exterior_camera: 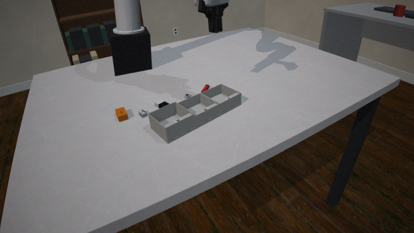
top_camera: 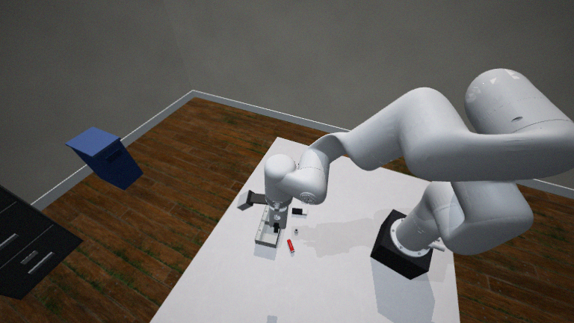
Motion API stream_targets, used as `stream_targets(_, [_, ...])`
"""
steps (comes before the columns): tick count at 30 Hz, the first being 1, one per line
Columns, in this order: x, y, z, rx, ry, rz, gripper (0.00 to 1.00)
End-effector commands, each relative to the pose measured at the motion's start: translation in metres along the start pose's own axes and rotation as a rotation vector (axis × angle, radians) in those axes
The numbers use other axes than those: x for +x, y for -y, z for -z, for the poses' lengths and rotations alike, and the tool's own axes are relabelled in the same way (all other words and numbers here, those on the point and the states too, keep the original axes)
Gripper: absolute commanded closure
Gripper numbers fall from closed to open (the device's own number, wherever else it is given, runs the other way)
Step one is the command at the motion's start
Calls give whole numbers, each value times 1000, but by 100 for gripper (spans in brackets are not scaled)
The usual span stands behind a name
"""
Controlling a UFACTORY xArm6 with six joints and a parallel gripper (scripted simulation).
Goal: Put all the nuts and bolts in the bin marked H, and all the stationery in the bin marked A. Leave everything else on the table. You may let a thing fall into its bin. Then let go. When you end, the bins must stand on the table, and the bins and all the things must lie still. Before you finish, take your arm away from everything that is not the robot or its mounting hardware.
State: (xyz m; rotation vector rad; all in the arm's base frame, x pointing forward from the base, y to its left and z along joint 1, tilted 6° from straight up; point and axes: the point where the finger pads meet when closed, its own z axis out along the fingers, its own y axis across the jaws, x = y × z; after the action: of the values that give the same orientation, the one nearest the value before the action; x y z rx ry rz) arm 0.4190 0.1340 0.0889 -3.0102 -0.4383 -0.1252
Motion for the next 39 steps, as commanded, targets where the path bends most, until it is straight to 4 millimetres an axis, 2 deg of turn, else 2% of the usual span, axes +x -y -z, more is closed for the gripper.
stream_targets(1, [-2, -13, 2, -1, -3, -11, 93])
stream_targets(3, [-9, -28, 3, -5, 10, -88, 93])
stream_targets(5, [-16, -43, 3, -6, 10, -88, 93])
stream_targets(9, [-18, -47, 3, -6, 10, -88, 93])
stream_targets(11, [-27, -61, 4, -8, 22, -164, 93])
stream_targets(14, [-37, -79, 4, -8, 22, -164, 93])
stream_targets(18, [-37, -79, 4, -8, 22, -164, 93])
stream_targets(20, [-47, -92, 5, -9, 34, -241, 93])
stream_targets(22, [-57, -106, 5, -9, 34, -241, 93])
stream_targets(26, [-58, -108, 5, -9, 34, -241, 93])
stream_targets(28, [-69, -120, 6, -8, 46, -318, 93])
stream_targets(30, [-80, -133, 6, -8, 46, -318, 93])
stream_targets(39, [-81, -134, 6, -8, 46, -318, 93])
